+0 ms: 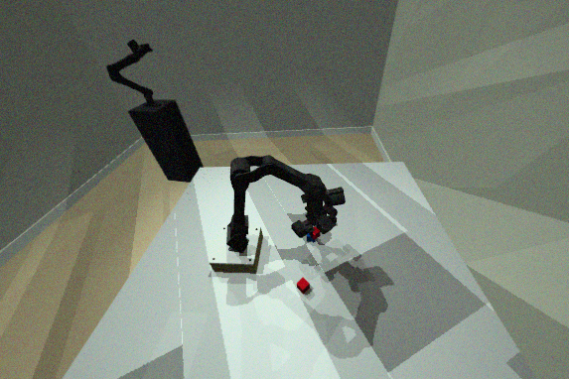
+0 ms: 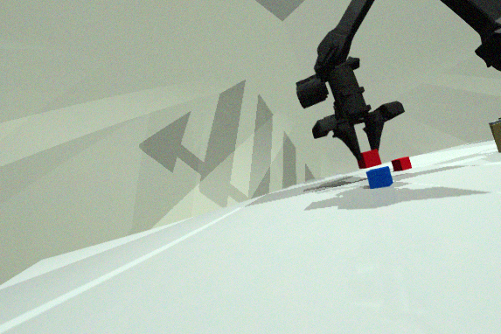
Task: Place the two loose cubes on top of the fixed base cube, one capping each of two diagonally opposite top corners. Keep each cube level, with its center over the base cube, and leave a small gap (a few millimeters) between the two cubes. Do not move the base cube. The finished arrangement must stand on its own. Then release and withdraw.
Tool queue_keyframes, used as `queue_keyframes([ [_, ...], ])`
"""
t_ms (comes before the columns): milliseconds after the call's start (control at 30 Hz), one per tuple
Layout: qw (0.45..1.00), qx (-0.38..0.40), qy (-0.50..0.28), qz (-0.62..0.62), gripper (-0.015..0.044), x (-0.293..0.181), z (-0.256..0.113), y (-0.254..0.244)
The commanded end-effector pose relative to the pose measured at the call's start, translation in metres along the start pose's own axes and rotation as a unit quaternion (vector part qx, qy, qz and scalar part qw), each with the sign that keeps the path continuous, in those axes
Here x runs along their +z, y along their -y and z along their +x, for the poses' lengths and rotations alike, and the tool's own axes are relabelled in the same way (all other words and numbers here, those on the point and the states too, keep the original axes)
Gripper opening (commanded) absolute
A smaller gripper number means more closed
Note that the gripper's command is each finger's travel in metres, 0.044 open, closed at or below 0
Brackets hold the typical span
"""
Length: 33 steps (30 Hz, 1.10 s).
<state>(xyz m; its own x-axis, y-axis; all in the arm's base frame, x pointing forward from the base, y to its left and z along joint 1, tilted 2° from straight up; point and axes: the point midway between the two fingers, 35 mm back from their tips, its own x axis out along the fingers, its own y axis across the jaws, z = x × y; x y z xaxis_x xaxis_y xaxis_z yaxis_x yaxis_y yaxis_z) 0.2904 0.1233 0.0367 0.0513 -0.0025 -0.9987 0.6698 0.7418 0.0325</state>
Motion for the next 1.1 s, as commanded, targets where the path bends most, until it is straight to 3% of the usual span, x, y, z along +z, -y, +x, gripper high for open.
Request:
queue_keyframes([
  [0,1.000,-0.004,0.001,0.003,0.0105,-0.0001,0.0033,0.0023],
  [900,1.000,-0.004,0.001,0.001,0.0105,-0.0001,0.0047,0.0022],
  [1033,1.000,-0.004,0.001,0.001,0.0205,-0.0001,0.0047,0.0022],
  [1067,1.000,-0.004,0.001,0.001,0.0205,-0.0001,0.0047,0.0022],
])
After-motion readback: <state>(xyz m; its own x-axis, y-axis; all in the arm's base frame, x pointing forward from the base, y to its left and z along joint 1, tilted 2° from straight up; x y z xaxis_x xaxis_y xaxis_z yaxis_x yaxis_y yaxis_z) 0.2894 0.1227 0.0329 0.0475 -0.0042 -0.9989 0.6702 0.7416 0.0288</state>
